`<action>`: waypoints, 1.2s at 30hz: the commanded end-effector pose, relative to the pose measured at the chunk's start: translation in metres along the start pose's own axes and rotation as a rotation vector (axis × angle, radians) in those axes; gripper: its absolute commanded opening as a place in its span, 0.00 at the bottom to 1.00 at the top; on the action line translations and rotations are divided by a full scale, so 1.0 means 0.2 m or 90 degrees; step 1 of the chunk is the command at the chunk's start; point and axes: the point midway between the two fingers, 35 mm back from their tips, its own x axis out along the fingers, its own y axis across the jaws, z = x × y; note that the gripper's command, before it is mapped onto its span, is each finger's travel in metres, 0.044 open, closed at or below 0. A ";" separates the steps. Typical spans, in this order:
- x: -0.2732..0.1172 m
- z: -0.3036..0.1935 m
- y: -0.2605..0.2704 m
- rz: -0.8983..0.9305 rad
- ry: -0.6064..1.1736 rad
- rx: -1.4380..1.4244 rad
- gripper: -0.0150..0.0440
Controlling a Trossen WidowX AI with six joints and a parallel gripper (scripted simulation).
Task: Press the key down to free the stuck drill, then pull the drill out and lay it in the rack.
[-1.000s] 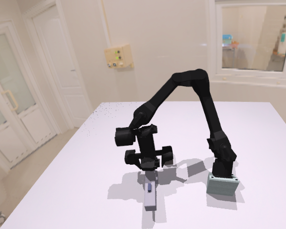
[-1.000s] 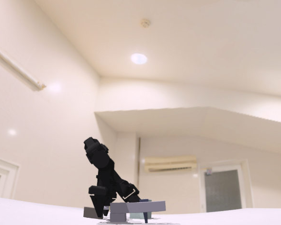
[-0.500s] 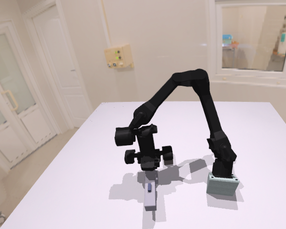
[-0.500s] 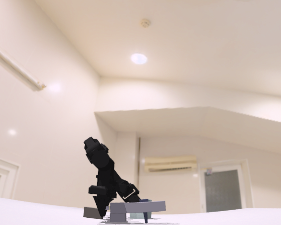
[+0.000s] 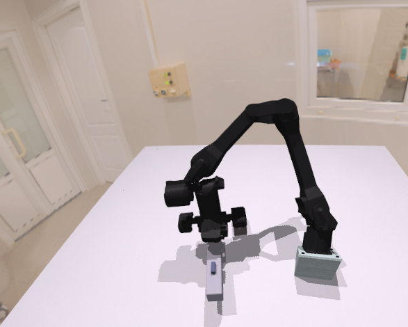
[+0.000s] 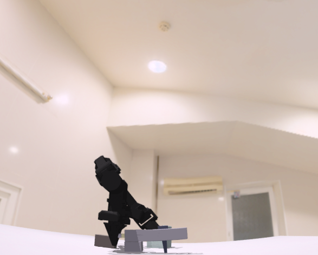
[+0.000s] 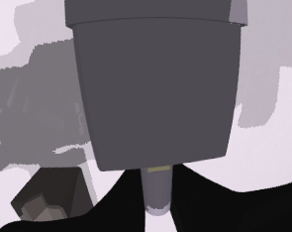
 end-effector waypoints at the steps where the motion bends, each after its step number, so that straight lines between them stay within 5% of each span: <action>1: 0.00 -0.03 0.00 -0.001 0.002 -0.001 0.25; 24: 0.00 -0.20 -0.01 -0.001 0.003 -0.001 0.25; 36: 0.01 -0.17 0.00 0.002 0.002 -0.001 0.79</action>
